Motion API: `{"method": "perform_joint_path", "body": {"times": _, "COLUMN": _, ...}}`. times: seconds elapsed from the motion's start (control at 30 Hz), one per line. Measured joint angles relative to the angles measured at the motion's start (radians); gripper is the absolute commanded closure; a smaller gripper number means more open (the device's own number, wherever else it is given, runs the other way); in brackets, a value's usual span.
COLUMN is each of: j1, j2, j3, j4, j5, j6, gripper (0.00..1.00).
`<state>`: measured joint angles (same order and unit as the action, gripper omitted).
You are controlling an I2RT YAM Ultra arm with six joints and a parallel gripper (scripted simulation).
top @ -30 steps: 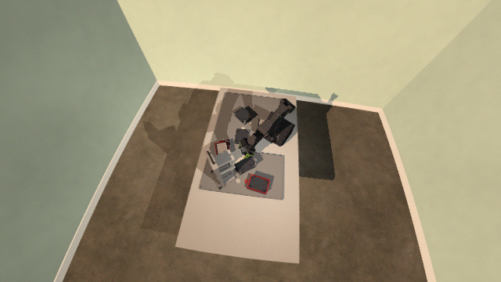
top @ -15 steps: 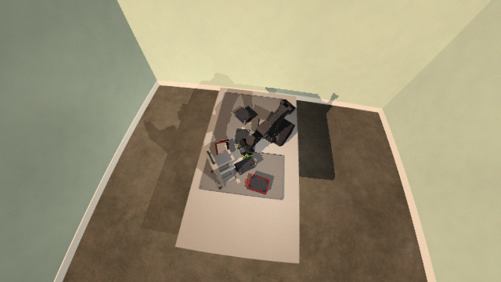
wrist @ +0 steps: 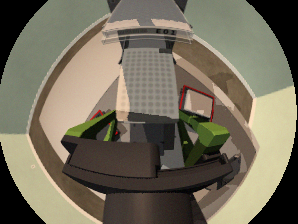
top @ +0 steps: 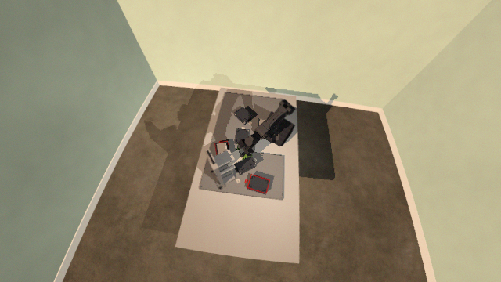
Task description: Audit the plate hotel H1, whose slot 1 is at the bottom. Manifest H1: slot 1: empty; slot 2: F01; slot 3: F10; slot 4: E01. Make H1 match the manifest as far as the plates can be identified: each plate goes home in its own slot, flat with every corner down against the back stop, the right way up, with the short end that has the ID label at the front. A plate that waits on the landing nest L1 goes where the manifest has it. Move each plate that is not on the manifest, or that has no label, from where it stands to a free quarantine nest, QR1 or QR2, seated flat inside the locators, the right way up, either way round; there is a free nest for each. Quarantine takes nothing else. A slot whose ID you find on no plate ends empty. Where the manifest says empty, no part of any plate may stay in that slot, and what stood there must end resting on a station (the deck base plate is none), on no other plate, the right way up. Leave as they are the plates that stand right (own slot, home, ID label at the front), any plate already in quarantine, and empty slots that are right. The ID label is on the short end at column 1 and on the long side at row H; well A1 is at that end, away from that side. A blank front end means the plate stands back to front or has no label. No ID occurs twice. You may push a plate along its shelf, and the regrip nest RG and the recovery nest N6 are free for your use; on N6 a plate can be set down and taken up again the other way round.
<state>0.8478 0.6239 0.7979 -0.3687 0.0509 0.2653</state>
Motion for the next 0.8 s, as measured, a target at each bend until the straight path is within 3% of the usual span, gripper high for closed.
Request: {"method": "perform_joint_path", "body": {"times": 0.8, "j1": -0.021, "j2": 0.04, "j3": 0.026, "j4": 0.033, "j5": -0.016, "j6": -0.003, "gripper": 0.14}}
